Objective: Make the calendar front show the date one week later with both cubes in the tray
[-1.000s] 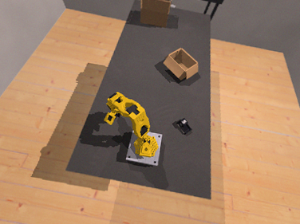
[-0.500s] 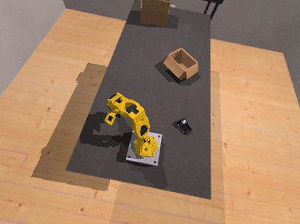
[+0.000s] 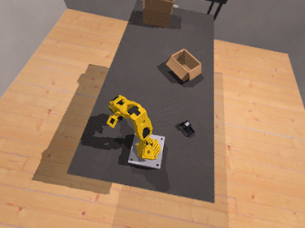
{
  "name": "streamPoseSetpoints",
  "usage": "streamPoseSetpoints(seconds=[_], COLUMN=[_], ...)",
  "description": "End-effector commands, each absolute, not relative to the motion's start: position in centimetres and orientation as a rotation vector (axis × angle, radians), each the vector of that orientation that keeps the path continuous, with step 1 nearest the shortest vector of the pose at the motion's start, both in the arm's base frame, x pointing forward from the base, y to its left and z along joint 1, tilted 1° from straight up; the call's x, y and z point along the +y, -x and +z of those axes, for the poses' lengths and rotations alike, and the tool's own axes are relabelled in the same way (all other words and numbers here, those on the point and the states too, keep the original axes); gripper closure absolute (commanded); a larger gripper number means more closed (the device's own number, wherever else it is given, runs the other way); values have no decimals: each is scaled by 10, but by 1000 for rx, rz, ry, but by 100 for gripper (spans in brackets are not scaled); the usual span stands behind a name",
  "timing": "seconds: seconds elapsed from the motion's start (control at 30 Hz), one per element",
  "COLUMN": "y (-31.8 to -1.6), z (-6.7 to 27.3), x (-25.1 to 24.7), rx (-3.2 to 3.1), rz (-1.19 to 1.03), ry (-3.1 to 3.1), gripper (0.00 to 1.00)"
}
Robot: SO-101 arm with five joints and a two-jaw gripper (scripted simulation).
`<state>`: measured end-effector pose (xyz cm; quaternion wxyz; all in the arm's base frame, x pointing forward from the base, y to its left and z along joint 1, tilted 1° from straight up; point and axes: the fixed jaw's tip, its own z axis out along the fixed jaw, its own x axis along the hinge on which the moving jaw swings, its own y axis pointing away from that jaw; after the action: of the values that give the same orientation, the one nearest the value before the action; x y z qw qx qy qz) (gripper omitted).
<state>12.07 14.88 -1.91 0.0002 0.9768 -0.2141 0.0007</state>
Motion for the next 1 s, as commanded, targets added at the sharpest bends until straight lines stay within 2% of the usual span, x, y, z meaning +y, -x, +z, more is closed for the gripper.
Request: streamPoseSetpoints(seconds=[0.0, 0.97], y=[-117, -117], z=[-24, -33], x=[147, 147], rx=[-673, -673], rz=[-12, -12], ry=[-3052, -3052], gripper=[100, 100])
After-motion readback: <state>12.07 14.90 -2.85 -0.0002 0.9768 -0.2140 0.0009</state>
